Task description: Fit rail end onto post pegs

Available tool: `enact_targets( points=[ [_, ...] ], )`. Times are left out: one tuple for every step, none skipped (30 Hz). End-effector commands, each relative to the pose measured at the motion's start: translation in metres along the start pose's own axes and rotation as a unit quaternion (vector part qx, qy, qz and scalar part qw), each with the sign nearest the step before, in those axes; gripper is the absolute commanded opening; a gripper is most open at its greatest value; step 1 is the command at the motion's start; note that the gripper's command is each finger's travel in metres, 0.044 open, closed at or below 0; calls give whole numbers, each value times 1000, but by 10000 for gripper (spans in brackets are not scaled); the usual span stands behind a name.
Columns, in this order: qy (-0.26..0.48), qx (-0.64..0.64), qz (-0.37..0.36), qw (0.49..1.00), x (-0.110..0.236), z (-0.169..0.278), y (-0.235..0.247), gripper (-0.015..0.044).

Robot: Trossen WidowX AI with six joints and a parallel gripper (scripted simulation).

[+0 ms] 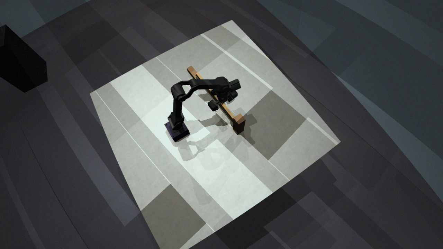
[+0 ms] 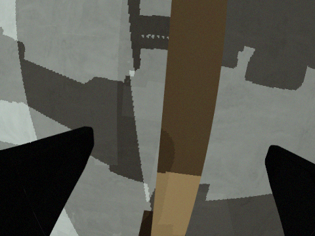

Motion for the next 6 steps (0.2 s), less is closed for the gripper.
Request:
enact_targets(
  points=[
    [1, -3, 1, 1000, 3, -1, 1, 440],
    [1, -3, 1, 1000, 3, -1, 1, 440],
    [1, -3, 1, 1000, 3, -1, 1, 440],
    [1, -3, 1, 1000, 3, -1, 1, 440],
    [1, -3, 1, 1000, 3, -1, 1, 440],
    [1, -3, 1, 1000, 3, -1, 1, 440]
  ],
)
Point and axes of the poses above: the point midway between the two fingers, 35 mm back from their tips, its own x axis back along the fingers, its own y axis across the jaws, z = x × y, the point moved 3 cm from there along x, back along the fingers, and after that the axes turned 4 degrees about -x, right-handed, at the moved point
